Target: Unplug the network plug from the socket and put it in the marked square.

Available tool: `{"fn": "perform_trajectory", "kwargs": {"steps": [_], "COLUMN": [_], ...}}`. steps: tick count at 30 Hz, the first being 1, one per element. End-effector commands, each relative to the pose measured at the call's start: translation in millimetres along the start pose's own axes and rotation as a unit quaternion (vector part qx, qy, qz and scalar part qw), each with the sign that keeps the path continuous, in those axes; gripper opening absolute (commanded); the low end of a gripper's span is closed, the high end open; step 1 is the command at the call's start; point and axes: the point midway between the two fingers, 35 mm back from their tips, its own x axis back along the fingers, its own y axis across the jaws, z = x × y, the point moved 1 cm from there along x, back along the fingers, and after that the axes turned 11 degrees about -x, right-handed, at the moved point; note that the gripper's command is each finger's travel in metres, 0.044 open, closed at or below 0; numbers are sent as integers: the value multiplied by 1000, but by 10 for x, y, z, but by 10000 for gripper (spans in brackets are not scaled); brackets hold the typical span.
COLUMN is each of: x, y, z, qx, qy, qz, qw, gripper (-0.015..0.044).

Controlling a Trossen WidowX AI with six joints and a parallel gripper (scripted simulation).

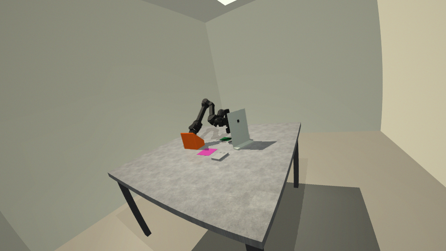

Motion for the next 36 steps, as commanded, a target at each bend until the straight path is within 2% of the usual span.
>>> {"fn": "perform_trajectory", "kwargs": {"steps": [1, 36], "x": [30, 197], "y": [-4, -15], "z": [7, 57], "qx": [2, 2], "qy": [0, 0], "qz": [1, 1], "qw": [1000, 1000], "gripper": [0, 0]}}
